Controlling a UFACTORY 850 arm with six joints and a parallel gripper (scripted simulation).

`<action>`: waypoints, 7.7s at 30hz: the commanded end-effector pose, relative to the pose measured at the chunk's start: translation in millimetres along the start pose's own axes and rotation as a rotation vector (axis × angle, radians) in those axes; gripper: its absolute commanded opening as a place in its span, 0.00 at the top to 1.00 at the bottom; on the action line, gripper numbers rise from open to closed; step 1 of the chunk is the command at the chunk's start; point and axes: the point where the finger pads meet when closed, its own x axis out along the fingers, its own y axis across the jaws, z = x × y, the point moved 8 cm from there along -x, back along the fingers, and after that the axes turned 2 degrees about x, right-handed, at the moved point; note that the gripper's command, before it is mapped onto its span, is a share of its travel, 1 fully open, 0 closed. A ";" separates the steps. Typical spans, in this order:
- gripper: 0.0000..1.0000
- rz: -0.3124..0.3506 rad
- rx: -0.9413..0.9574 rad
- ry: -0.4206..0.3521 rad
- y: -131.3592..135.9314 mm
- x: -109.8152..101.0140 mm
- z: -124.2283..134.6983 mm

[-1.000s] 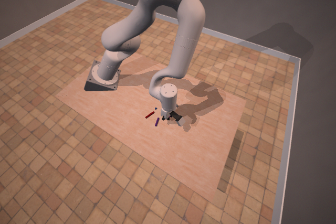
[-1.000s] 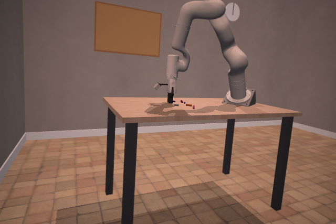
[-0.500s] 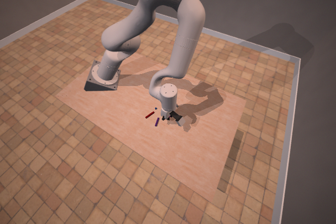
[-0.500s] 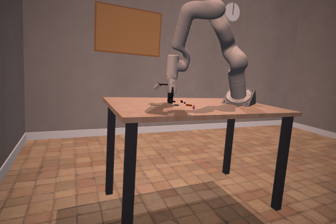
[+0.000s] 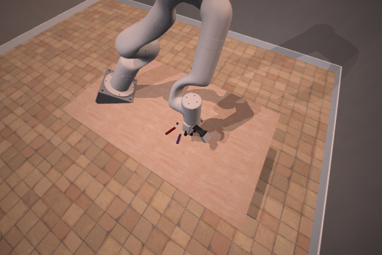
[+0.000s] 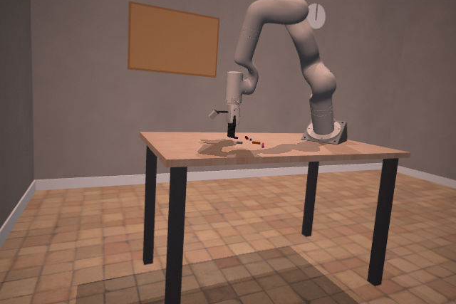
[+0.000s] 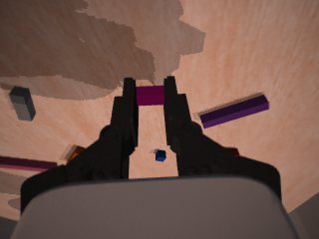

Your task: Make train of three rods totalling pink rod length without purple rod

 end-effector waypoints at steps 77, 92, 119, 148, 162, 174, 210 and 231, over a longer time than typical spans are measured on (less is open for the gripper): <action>0.85 0.001 -1.035 0.000 -50.2 -85.0 115.3; 0.85 0.001 -1.035 0.000 -50.0 -39.4 115.5; 0.85 0.001 -1.035 0.000 -49.8 1.3 115.6; 0.85 0.001 -1.035 0.000 -49.8 1.3 115.6; 0.85 0.001 -1.035 0.000 -49.3 1.3 115.4; 0.85 0.001 -1.035 0.000 -49.2 1.3 115.4; 0.85 0.001 -1.035 0.000 -49.2 13.5 115.4; 0.85 0.001 -1.035 0.000 -49.2 13.5 115.4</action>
